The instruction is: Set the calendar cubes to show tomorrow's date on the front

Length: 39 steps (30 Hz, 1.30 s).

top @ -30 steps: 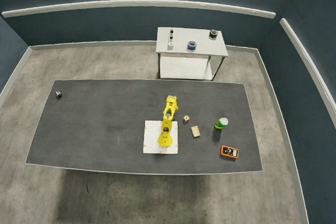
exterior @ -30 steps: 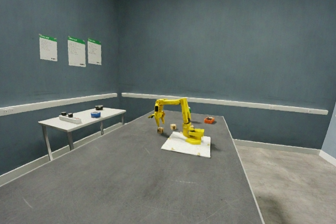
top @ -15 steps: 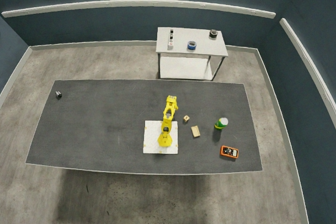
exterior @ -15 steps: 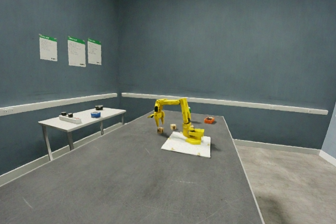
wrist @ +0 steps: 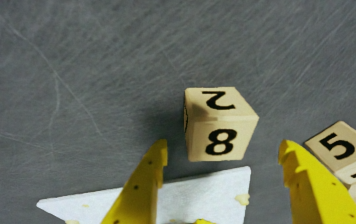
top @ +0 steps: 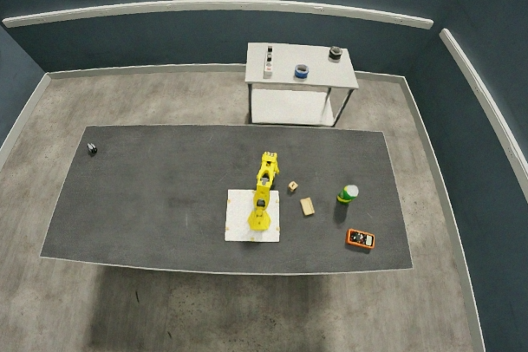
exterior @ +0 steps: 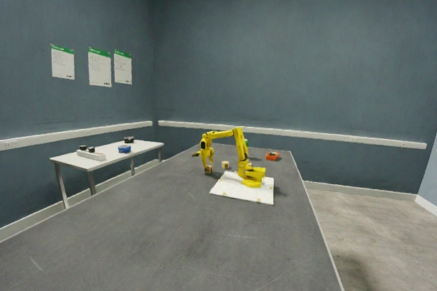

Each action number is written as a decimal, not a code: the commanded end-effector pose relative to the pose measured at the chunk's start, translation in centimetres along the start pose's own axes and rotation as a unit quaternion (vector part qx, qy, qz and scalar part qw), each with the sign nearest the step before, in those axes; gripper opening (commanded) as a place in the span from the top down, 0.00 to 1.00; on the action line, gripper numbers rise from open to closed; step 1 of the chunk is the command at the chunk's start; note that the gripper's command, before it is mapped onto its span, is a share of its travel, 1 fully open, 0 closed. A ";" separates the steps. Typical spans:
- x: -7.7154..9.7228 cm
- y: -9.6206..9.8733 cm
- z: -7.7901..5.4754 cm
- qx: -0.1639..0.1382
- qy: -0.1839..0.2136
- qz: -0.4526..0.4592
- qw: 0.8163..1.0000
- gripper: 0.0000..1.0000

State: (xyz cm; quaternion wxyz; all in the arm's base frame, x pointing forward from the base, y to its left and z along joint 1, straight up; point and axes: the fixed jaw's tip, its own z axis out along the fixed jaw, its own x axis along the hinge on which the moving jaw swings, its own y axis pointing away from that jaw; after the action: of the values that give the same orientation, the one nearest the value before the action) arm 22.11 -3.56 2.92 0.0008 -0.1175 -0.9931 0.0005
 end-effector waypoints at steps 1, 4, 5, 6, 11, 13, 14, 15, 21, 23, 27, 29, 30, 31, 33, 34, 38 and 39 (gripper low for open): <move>0.2 0.1 0.9 0.000 0.008 0.002 1.000 0.65; 0.3 0.1 1.4 0.000 0.008 0.002 1.000 0.65; 0.3 0.1 1.4 0.000 0.008 0.002 1.000 0.65; 0.3 0.1 1.4 0.000 0.008 0.002 1.000 0.65; 0.3 0.1 1.9 0.000 0.008 0.002 1.000 0.65; 0.3 0.1 2.0 0.000 0.008 0.002 1.000 0.65; 0.3 0.1 2.1 0.000 0.008 0.002 1.000 0.65; 0.3 0.1 2.1 0.000 0.008 0.002 1.000 0.65; 0.4 0.1 2.2 0.000 0.008 0.002 1.000 0.65; 0.4 0.1 2.2 0.000 0.008 0.002 1.000 0.65; 0.4 0.1 2.2 0.000 0.008 0.002 1.000 0.65; 0.4 0.1 2.2 0.000 0.008 0.002 1.000 0.65; 0.4 0.1 2.2 0.000 0.008 0.002 1.000 0.65; 0.4 0.1 2.2 0.000 0.008 0.002 1.000 0.66; 0.4 0.1 2.2 0.000 0.008 0.002 1.000 0.66; 0.4 0.0 2.2 0.000 0.008 0.002 1.000 0.66; 0.4 -0.1 2.2 0.000 0.008 0.002 1.000 0.68; 0.4 -0.1 2.2 0.000 0.008 0.002 1.000 0.68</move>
State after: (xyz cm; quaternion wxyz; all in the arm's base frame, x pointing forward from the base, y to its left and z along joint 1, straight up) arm 22.20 -3.58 1.22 -0.0042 -0.1175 -0.9931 0.0008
